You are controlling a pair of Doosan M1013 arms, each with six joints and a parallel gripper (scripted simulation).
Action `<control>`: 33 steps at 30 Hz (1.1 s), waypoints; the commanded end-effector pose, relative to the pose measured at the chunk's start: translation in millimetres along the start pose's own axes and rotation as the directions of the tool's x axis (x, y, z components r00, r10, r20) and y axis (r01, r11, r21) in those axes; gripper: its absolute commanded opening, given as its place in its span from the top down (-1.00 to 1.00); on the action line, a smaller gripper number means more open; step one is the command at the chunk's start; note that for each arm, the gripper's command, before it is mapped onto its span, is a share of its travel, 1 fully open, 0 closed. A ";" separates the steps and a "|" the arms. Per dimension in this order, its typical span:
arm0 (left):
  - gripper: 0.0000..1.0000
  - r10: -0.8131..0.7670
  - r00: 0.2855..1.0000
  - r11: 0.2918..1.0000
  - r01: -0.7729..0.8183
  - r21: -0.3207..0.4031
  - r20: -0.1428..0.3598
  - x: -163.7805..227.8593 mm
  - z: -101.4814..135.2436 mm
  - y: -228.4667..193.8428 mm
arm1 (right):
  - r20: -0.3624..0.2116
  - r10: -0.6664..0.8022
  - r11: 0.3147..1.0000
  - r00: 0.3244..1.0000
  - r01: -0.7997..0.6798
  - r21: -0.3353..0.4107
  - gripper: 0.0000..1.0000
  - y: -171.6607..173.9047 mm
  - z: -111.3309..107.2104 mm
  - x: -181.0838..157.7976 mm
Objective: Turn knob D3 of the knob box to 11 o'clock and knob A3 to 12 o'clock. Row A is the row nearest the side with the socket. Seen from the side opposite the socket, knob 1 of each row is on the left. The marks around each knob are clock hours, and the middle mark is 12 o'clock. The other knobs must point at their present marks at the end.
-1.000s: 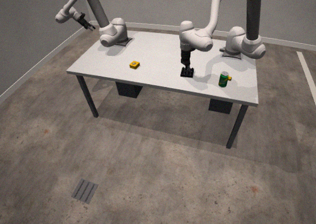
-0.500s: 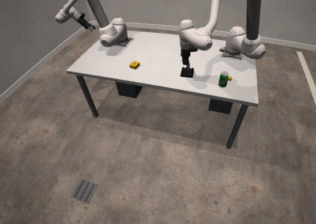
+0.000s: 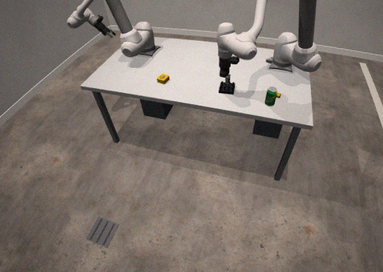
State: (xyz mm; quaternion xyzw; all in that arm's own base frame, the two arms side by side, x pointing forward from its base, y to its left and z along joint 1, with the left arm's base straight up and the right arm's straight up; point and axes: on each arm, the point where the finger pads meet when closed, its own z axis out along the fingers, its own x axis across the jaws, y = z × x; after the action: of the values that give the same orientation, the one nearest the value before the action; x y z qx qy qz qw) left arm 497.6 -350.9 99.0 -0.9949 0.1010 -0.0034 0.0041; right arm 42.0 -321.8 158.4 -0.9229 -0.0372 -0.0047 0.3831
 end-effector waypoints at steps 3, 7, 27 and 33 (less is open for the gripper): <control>0.07 0.234 0.972 0.972 -0.234 -0.010 0.002 2.5 -2.3 2.4 | 0.000 0.000 1.000 1.000 0.000 -0.001 -1.00 -0.1 -0.5 0.1; 0.07 0.366 0.931 0.931 -0.366 -0.010 0.001 3.7 -3.2 4.5 | 0.000 0.000 1.000 1.000 0.000 -0.001 -1.00 -0.1 -0.5 0.1; 0.07 0.809 0.588 0.588 -0.809 -0.009 -0.005 5.9 -7.1 17.5 | 0.000 0.000 1.000 1.000 0.000 -0.001 -1.00 -0.1 -0.5 0.1; 0.07 0.811 0.585 0.585 -0.811 -0.009 -0.005 5.9 -7.1 17.6 | 0.000 0.000 1.000 1.000 0.000 -0.001 -1.00 -0.1 -0.5 0.1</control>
State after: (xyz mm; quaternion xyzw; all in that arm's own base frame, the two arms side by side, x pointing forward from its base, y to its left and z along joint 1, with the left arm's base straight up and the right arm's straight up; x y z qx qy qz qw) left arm 499.3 -369.2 105.3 -0.8398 0.5429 -0.0001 0.0002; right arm 42.0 -321.8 158.4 -0.9229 -0.0372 -0.0047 0.3831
